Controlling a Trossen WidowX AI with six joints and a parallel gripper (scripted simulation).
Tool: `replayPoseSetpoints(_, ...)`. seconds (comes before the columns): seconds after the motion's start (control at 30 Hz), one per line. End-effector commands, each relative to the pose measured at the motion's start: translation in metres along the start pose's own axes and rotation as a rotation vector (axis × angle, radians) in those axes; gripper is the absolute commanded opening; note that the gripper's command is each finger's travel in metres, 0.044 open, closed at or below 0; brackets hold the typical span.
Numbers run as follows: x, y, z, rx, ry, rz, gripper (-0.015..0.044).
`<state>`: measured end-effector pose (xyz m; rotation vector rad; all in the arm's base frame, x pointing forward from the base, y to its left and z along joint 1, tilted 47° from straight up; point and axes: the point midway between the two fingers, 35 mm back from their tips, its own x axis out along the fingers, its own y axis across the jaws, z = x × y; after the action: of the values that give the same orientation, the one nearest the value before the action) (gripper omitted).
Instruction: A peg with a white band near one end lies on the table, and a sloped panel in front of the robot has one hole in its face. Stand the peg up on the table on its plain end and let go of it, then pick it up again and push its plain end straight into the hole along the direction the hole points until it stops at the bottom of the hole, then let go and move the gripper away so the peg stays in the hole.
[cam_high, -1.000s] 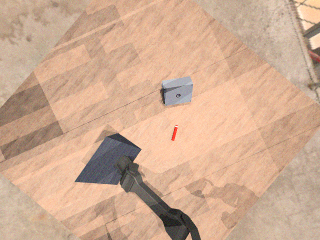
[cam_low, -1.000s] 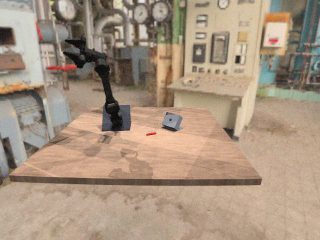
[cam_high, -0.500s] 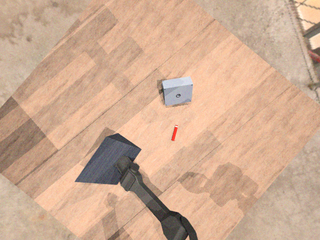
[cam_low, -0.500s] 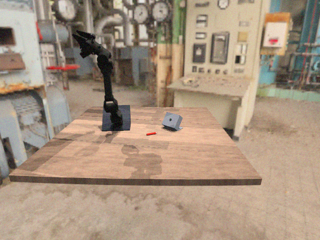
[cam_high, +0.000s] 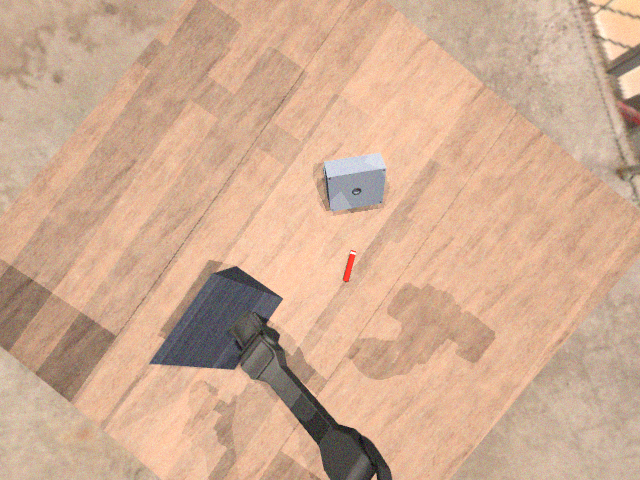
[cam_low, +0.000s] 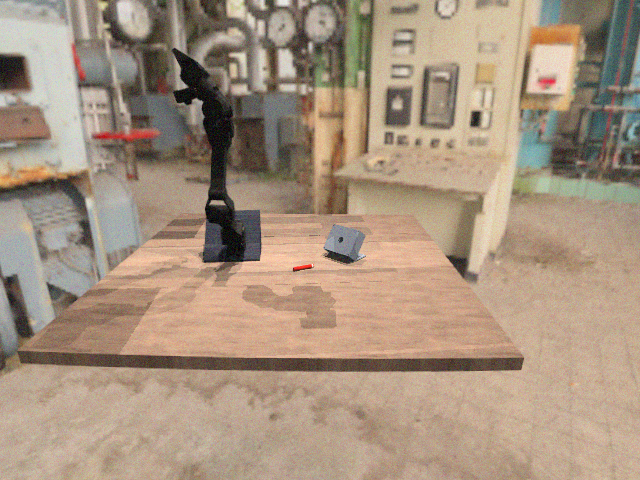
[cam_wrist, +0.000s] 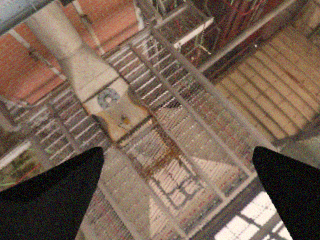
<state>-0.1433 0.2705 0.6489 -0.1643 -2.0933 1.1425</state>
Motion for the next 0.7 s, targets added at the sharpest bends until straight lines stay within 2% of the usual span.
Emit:
replayPoseSetpoints(0.0, -0.005, 0.027, -0.025, 0.080, 0.094, 0.070, 0.0440)
replayPoseSetpoints(0.33, -0.033, 0.080, -0.079, 0.247, 0.334, 0.207, 0.0440)
replayPoseSetpoints(0.67, -0.079, 0.133, -0.130, 0.409, 0.608, 0.322, 0.0440)
